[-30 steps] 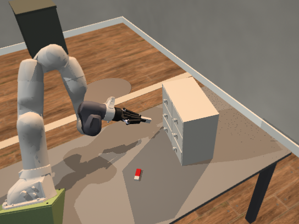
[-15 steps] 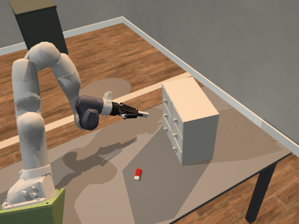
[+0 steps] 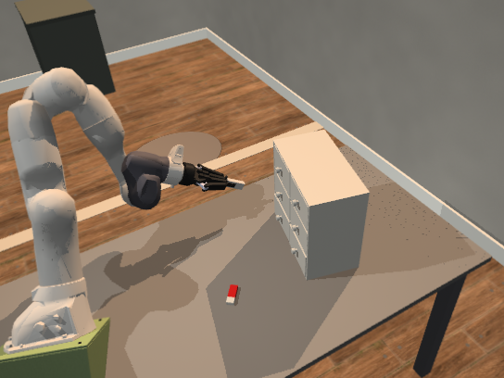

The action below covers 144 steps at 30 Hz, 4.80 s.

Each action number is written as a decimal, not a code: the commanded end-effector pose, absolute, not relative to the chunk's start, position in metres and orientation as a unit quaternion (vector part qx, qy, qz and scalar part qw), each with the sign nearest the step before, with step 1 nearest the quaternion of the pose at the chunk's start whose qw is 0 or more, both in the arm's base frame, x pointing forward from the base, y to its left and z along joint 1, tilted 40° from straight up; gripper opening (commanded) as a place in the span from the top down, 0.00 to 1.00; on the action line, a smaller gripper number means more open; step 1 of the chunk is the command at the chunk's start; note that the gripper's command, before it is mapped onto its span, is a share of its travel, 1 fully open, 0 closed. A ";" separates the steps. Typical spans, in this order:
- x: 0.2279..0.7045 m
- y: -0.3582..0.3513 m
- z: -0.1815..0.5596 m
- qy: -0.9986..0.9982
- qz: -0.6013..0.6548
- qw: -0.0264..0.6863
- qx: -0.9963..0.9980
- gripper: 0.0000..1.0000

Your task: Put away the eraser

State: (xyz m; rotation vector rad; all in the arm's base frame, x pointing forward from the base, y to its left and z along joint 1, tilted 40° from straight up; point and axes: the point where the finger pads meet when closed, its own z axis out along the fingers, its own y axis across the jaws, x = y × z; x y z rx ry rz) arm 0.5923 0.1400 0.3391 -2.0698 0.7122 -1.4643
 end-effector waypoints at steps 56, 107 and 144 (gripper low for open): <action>0.579 0.194 0.422 0.259 -0.533 0.240 -0.769 1.00; 0.577 0.200 0.433 0.259 -0.532 0.240 -0.769 1.00; 0.509 0.180 0.472 0.177 -0.284 0.305 -0.892 1.00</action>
